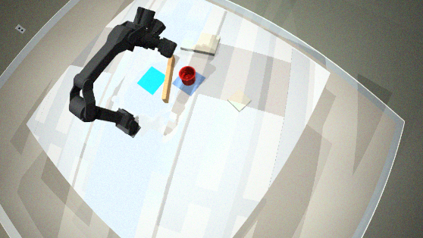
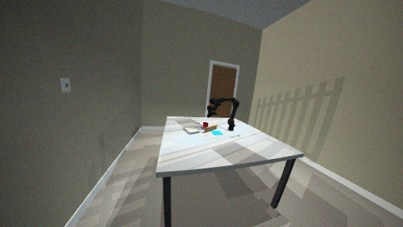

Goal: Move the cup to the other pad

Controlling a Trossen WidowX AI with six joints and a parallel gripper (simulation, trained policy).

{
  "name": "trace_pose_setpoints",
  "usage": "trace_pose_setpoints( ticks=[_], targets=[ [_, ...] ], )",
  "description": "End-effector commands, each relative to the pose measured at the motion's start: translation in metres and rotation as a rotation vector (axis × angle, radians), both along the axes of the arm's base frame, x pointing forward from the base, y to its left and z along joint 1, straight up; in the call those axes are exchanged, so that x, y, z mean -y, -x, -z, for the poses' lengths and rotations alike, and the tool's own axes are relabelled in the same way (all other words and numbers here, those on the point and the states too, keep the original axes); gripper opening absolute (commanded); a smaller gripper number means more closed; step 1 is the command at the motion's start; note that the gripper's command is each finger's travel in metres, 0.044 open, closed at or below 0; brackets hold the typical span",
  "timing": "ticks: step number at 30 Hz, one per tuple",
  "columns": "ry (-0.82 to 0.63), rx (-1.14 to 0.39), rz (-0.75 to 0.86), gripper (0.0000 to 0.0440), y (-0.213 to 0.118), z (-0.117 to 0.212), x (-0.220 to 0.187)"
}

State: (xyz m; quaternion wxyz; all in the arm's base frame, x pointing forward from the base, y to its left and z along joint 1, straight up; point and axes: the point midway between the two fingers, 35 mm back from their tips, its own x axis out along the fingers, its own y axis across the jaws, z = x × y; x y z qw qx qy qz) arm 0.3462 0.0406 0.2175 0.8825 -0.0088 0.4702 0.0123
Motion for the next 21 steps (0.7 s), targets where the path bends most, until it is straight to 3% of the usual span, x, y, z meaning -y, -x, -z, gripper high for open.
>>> trace_pose_setpoints(
  ticks=[1,21],
  targets=[
    [0.022,-0.055,-0.007,0.0120,0.000,0.005,0.003],
    [0.123,-0.339,-0.084,0.0115,0.005,0.035,0.029]
  ],
)
